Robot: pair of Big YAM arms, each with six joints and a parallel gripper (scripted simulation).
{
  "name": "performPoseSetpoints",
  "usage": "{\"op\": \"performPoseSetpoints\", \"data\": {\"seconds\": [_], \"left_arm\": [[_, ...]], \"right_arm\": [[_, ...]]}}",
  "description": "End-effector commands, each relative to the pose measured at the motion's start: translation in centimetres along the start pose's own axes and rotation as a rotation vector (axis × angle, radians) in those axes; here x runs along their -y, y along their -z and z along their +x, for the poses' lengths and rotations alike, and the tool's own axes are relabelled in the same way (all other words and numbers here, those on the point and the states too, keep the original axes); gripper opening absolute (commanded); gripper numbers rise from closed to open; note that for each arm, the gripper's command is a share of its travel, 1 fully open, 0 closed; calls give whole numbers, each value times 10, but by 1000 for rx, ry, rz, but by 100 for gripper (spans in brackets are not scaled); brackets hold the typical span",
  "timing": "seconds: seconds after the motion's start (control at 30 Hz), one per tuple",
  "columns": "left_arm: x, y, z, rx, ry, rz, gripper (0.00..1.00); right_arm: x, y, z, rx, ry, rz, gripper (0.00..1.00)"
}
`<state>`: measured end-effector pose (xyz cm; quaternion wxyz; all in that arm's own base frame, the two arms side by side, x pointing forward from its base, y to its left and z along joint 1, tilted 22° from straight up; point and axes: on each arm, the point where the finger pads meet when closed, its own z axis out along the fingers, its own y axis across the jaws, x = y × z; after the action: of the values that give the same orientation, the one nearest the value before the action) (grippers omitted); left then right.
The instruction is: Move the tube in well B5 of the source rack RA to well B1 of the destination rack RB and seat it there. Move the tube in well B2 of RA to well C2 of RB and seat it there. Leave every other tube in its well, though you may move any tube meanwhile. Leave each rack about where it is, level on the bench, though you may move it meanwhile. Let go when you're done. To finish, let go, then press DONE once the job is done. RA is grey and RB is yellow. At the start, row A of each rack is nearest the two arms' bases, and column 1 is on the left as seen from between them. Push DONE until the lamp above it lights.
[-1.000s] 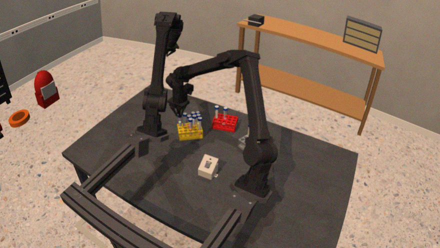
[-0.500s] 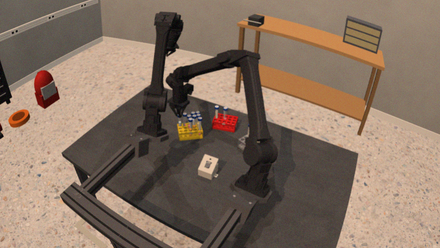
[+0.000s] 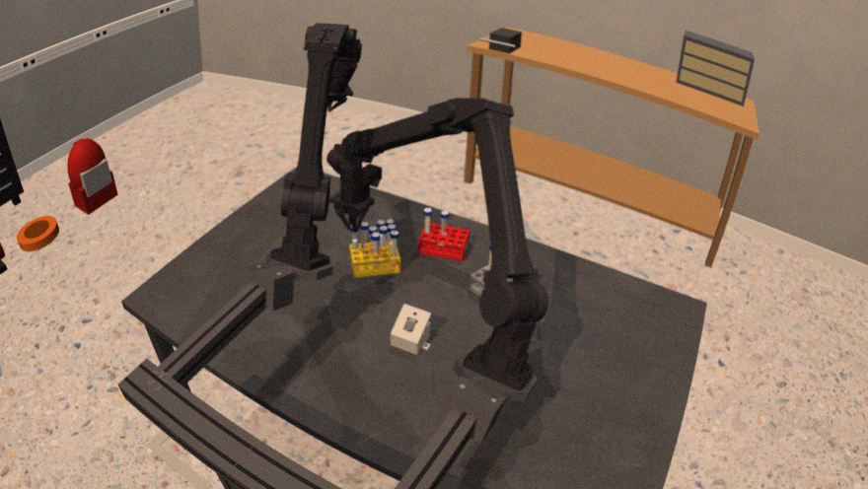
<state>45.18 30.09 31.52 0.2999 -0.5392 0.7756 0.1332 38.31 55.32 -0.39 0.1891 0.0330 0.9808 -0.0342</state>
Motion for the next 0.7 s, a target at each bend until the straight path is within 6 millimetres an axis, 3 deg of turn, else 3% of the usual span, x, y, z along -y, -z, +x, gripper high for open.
{"op": "performPoseSetpoints", "data": {"seconds": [0.0,0.57,0.6,0.67], "left_arm": [[5,13,-15,31,13,21,30],[5,13,-15,31,13,21,30],[5,13,-15,31,13,21,30],[5,13,-15,31,13,21,30]], "right_arm": [[-9,12,-8,12,-8,-28,30],[-9,12,-8,12,-8,-28,30],[0,21,-5,7,-5,-20,30],[-5,30,4,7,1,-24,30]]}}
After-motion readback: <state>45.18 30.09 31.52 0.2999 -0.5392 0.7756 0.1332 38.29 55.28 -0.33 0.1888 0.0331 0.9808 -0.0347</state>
